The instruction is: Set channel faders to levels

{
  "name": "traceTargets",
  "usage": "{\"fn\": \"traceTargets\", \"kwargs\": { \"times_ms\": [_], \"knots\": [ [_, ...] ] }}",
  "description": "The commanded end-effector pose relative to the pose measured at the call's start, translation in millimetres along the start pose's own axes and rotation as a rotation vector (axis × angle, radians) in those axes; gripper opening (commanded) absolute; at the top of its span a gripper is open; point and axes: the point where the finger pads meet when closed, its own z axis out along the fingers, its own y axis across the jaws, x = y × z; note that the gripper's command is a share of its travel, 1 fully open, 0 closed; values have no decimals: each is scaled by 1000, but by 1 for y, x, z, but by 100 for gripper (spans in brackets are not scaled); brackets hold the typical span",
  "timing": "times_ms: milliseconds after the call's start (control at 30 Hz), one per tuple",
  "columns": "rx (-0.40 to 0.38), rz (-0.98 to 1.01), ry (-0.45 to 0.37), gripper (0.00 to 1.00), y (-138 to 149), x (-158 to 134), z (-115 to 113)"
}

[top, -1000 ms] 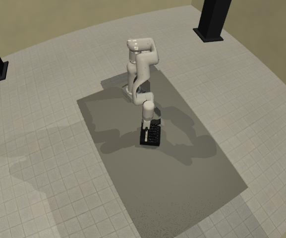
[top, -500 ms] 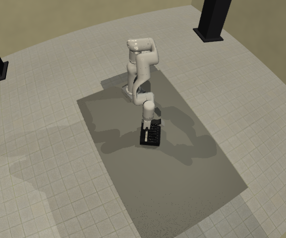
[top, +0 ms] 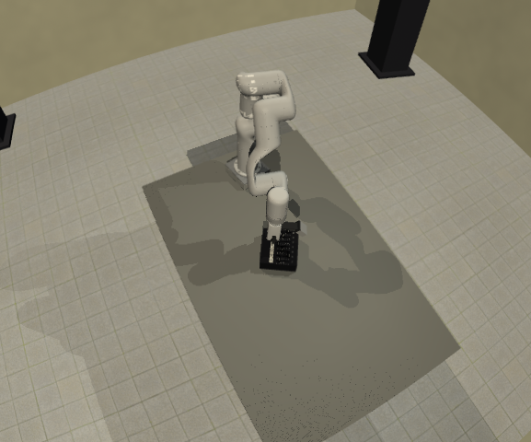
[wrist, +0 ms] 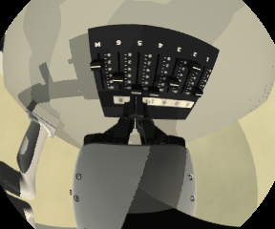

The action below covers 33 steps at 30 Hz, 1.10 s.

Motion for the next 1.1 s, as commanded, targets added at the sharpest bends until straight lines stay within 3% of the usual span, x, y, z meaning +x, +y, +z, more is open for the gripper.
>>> {"fn": "traceTargets", "kwargs": {
  "times_ms": [0, 1067],
  "knots": [
    [-4, 0, 1, 0, 1, 2, -1],
    [-4, 0, 1, 0, 1, 19, -1]
  ]
}}
